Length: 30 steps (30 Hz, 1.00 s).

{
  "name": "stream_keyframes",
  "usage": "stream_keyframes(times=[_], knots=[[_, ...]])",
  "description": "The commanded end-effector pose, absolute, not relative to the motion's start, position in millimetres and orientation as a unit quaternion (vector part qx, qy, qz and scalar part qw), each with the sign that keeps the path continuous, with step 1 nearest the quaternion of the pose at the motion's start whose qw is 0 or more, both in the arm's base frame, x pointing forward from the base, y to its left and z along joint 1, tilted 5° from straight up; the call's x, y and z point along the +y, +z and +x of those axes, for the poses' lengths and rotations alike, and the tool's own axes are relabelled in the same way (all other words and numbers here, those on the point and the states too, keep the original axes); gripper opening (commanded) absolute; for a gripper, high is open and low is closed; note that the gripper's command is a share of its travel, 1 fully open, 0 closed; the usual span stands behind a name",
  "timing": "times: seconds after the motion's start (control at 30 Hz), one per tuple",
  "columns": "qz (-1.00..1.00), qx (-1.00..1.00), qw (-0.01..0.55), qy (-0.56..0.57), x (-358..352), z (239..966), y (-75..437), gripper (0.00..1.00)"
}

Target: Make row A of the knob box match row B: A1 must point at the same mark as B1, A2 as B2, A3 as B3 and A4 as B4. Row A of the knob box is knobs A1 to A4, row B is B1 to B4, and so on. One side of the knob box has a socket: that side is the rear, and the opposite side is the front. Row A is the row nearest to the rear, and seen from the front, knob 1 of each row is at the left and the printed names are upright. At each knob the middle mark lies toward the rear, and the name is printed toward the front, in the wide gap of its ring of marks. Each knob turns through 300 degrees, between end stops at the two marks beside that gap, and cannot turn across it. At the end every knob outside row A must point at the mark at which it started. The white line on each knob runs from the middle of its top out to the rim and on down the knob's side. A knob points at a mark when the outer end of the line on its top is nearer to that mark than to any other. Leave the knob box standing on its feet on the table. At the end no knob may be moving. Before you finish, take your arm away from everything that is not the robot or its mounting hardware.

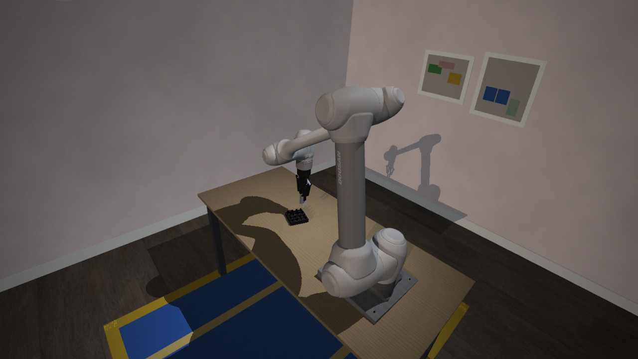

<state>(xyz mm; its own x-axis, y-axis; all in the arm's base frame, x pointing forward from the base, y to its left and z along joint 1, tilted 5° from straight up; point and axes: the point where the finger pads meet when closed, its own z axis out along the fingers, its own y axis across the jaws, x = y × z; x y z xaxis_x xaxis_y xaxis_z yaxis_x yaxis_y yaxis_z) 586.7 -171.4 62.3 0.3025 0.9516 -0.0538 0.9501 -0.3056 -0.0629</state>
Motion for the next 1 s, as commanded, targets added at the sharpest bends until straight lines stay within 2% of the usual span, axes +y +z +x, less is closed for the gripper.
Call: stream_keyframes(times=[0.0,0.97], knots=[[-0.807,-0.589,0.010,0.040,-171.3,586.7,62.4,0.12],[-0.807,-0.589,0.010,0.040,-171.5,586.4,58.5,0.12]])
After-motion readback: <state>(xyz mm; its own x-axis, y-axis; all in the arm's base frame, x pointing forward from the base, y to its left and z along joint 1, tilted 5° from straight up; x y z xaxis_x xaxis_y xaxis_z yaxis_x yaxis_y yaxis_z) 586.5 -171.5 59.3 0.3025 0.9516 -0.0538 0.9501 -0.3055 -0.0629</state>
